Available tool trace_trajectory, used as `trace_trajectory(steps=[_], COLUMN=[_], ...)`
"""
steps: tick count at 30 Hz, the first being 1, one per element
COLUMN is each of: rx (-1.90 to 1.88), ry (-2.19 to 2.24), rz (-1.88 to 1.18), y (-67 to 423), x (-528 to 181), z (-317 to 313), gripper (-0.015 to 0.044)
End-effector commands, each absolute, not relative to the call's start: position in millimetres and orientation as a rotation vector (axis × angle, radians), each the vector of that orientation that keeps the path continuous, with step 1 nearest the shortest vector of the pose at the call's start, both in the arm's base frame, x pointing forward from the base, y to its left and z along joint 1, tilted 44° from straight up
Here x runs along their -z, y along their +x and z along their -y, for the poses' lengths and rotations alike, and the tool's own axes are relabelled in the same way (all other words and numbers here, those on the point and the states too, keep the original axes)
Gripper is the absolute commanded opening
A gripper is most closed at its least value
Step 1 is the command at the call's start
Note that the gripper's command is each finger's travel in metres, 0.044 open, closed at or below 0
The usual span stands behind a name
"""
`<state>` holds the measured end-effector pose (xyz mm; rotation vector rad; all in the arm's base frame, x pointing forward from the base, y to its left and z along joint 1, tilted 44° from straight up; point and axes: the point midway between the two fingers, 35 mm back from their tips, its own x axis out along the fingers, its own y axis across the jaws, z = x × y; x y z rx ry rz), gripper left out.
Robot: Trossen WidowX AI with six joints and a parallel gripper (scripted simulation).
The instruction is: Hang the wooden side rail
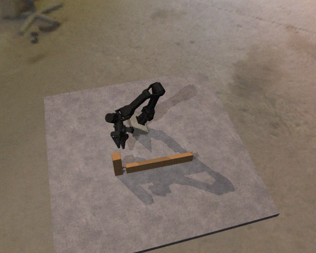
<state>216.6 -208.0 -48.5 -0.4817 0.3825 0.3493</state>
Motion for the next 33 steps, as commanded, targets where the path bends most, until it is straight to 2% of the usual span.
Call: trace_trajectory(steps=[1, 8, 17, 26, 33], rx=[-0.349, -0.349, -0.249, 0.040, 0.361], ry=[-0.473, -0.436, 0.019, 0.417, 0.685], rz=[-0.388, -0.412, -0.726, -0.969, -1.044], y=[216, 218, 237, 252, 260], x=[49, 50, 50, 42, 30], z=[207, 207, 195, 185, 177], gripper=[0.0440, 0.0440, 0.0440, 0.0440, 0.0440])
